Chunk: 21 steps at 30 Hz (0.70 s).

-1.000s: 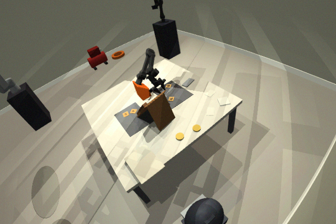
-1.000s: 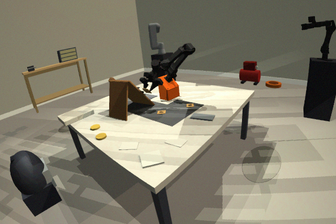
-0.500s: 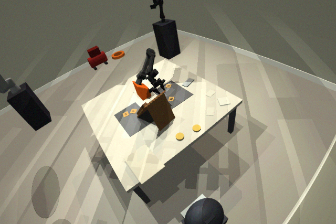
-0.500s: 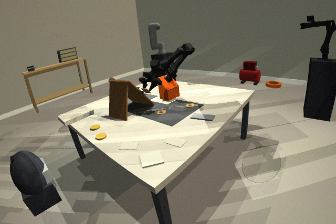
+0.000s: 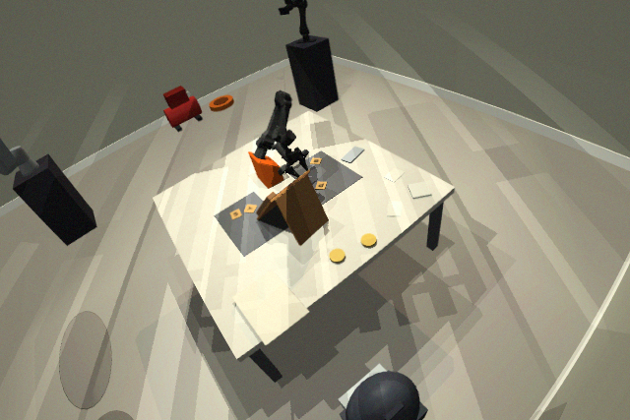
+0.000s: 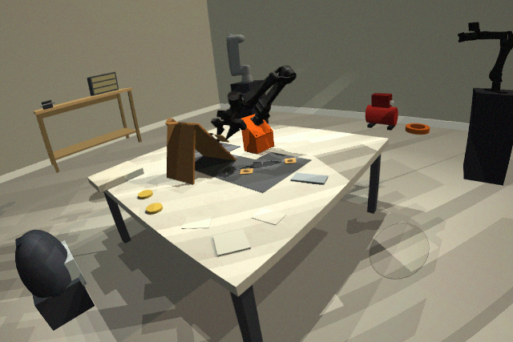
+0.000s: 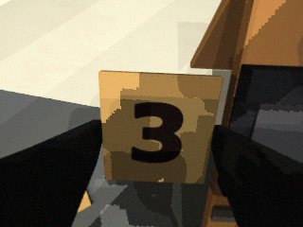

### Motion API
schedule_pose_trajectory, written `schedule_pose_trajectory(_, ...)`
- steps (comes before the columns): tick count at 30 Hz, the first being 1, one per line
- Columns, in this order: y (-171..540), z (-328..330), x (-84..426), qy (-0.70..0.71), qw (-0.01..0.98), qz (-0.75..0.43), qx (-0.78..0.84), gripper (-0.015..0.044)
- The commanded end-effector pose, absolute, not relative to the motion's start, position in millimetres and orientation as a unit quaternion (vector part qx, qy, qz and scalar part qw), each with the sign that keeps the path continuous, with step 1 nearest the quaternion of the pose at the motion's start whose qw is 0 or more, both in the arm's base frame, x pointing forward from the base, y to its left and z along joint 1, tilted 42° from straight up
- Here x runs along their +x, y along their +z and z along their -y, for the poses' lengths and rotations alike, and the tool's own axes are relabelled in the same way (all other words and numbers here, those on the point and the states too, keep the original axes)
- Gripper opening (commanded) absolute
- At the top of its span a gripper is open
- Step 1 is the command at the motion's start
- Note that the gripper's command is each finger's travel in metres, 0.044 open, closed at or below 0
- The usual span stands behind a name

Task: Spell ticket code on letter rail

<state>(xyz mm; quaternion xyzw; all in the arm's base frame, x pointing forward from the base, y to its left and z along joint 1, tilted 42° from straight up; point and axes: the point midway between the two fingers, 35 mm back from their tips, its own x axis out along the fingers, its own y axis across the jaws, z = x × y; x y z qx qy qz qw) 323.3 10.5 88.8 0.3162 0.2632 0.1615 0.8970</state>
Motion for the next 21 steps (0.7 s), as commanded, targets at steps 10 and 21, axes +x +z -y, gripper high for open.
schedule_pose_trajectory(10, 83.6, -5.9, 324.1, 0.163, 0.896, -0.265, 0.316, 0.0000)
schedule_pose_trajectory(21, 80.2, -1.6, 325.0, 0.163, 0.896, -0.265, 0.316, 0.0000)
